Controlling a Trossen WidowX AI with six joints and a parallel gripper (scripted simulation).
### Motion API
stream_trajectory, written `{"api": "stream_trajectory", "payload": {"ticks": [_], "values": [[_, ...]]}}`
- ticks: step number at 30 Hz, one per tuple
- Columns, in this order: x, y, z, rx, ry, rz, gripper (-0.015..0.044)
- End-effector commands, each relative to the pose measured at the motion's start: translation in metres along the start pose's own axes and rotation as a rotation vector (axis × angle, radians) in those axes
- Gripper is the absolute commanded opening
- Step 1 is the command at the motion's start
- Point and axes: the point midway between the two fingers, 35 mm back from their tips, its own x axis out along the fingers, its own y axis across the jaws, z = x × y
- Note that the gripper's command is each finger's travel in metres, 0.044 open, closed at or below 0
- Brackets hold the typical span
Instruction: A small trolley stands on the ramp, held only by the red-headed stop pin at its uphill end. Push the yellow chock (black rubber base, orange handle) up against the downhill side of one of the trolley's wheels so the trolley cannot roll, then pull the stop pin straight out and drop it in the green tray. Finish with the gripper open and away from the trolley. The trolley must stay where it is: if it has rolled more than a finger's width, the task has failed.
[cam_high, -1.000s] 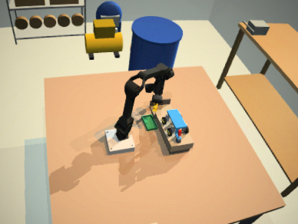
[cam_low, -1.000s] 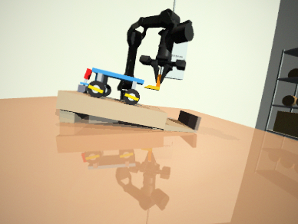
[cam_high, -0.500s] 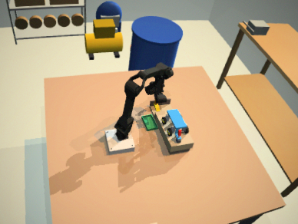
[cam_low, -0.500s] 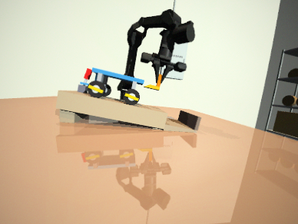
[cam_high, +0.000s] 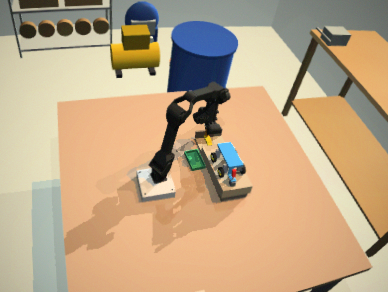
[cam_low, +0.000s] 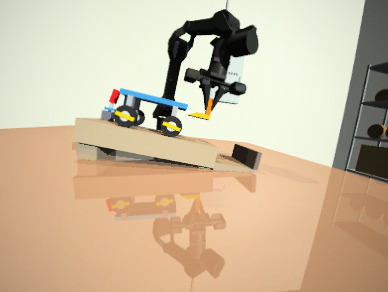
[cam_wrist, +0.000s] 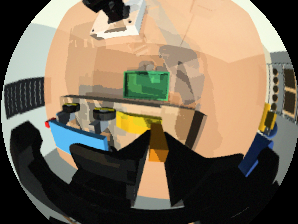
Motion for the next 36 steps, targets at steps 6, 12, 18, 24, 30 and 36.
{"api": "stream_trajectory", "payload": {"ticks": [6, 12, 18, 24, 30, 36], "values": [[0.005, -0.001, -0.008, -0.005, 0.013, -0.001, 0.0000], [0.021, -0.002, -0.008, -0.005, 0.013, -0.001, 0.0000], [0.035, -0.002, -0.008, -0.005, 0.013, -0.001, 0.0000], [0.049, -0.002, -0.009, -0.005, 0.013, -0.001, 0.0000], [0.062, -0.001, -0.010, -0.005, 0.013, -0.001, 0.0000], [0.062, 0.001, -0.009, -0.005, 0.013, 0.000, 0.0000]]}}
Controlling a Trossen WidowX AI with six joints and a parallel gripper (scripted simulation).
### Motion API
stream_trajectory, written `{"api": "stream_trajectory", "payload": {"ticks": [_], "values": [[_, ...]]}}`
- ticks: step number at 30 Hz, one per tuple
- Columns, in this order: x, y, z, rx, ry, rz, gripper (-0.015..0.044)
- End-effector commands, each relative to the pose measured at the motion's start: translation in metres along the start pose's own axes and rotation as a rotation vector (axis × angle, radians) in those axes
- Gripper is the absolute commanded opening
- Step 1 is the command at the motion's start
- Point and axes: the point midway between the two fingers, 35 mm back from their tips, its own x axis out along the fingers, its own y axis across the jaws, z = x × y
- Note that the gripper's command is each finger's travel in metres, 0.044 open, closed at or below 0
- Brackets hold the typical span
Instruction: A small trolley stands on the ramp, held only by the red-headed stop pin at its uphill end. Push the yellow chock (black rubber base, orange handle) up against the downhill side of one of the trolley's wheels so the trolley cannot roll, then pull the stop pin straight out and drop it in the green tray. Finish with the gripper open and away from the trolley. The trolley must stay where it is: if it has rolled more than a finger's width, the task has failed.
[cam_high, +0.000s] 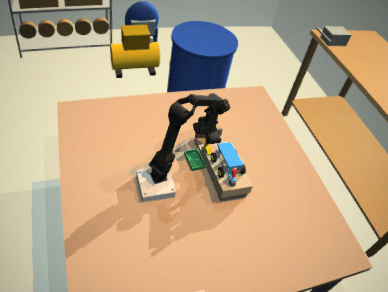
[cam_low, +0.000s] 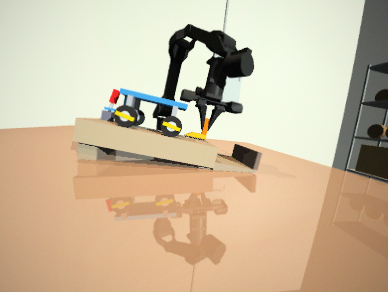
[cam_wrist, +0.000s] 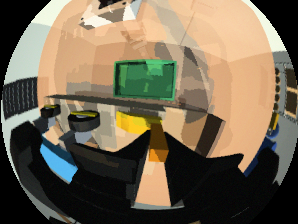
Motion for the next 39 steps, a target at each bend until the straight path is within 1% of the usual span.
{"api": "stream_trajectory", "payload": {"ticks": [1, 39], "values": [[0.001, 0.003, 0.000, -0.005, 0.005, 0.004, 0.0000], [0.002, 0.037, 0.002, -0.005, 0.005, 0.007, 0.0000]]}}
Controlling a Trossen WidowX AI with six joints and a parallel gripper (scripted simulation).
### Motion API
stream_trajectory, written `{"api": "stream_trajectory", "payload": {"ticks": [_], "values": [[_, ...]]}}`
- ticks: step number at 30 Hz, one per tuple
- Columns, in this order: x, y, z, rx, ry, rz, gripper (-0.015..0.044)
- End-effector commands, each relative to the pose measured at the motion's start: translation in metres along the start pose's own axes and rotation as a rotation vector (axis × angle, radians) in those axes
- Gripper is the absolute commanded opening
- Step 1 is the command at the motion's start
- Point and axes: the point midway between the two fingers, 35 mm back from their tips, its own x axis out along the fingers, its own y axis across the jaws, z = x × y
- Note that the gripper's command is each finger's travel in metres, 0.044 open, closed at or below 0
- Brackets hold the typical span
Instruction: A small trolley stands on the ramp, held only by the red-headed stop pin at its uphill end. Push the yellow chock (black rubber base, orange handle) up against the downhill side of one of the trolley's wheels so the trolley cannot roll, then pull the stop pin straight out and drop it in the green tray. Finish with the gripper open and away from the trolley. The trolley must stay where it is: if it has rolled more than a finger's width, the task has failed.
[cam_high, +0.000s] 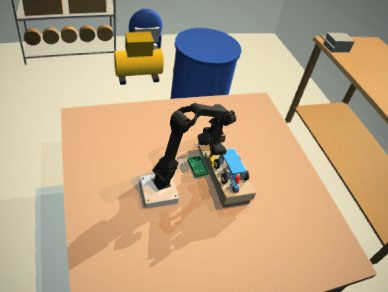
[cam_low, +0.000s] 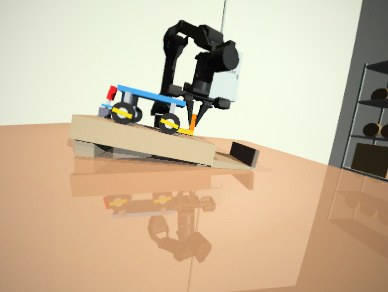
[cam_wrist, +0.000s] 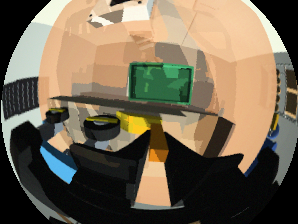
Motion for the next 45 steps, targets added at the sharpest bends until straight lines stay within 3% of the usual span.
{"api": "stream_trajectory", "payload": {"ticks": [1, 13, 21, 45], "values": [[-0.001, 0.005, 0.000, -0.004, 0.007, 0.003, 0.0000], [0.000, 0.002, 0.000, -0.001, 0.001, -0.003, 0.0000], [0.000, 0.002, 0.000, -0.001, 0.001, -0.003, 0.0190], [-0.060, 0.002, 0.001, -0.004, 0.007, 0.002, 0.0190]]}}
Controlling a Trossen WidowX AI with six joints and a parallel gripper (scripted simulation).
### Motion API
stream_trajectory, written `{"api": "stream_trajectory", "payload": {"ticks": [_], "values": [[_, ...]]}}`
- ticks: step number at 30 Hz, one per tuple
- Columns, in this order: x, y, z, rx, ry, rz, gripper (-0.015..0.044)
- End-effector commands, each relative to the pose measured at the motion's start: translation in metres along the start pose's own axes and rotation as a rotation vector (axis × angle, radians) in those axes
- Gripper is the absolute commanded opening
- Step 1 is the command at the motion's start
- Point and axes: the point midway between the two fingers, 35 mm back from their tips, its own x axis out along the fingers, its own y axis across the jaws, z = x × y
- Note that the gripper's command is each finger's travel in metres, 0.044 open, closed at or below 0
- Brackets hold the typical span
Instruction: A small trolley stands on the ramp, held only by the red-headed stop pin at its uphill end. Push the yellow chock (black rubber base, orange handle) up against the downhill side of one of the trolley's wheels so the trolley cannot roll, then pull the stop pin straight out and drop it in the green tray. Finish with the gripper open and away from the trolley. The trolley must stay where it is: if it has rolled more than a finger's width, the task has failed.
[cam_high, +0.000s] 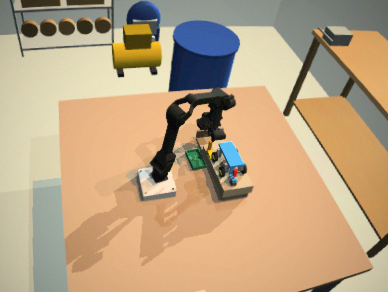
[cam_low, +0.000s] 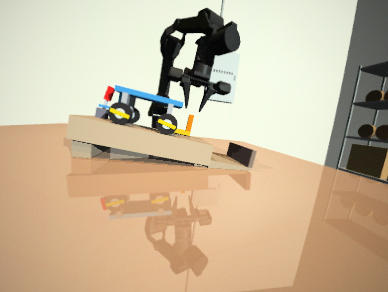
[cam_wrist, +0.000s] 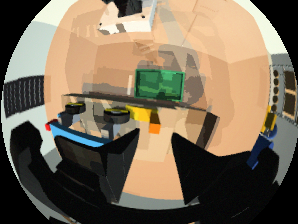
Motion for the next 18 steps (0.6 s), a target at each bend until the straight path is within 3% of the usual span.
{"api": "stream_trajectory", "payload": {"ticks": [1, 4, 8, 18], "values": [[0.000, 0.000, 0.000, 0.000, 0.000, 0.000, 0.0216], [0.000, 0.000, 0.000, 0.000, 0.000, 0.000, 0.0295], [-0.007, 0.002, -0.006, 0.077, 0.028, -0.022, 0.0190], [-0.025, 0.060, -0.037, 0.602, 0.100, -0.022, 0.0190]]}}
